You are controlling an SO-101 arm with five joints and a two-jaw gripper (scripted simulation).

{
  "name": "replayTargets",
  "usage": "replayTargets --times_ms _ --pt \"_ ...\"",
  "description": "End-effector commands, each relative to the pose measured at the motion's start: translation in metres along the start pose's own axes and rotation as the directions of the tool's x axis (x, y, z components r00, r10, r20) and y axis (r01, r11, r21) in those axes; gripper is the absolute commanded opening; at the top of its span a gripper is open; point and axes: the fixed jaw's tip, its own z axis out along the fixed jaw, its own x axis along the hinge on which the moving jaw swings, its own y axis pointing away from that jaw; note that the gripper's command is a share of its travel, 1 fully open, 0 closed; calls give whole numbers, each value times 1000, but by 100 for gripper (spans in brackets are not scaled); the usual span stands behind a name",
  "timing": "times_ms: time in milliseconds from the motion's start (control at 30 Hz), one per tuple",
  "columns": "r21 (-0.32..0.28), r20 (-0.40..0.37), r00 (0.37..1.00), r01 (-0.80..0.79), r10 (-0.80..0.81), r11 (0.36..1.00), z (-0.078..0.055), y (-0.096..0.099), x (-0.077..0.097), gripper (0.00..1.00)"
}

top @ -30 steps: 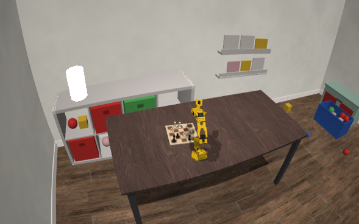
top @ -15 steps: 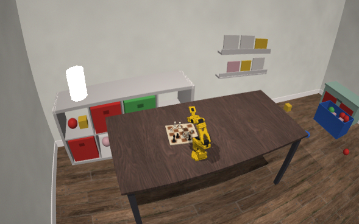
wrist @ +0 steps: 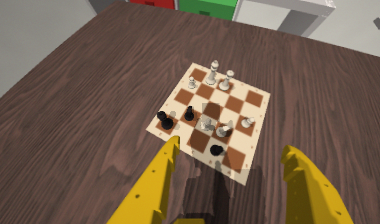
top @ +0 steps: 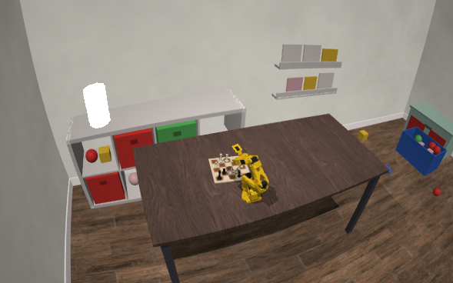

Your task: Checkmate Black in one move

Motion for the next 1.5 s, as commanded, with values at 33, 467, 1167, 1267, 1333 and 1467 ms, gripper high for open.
replayTargets --times_ms 33,467,1167,1267,1333,1467 --pt "-56 -16 998 66 -67 996 1 9 13 41" --pt "-69 -19 996 83 -85 994 2 11 16 40" --pt "-69 -19 996 83 -85 994 2 11 16 40" --pt "-69 -19 996 83 -85 994 2 11 16 40" --pt "-66 -23 996 82 -83 994 2 10 16 40" --pt "-40 -60 996 65 -67 997 3 6 15 38"
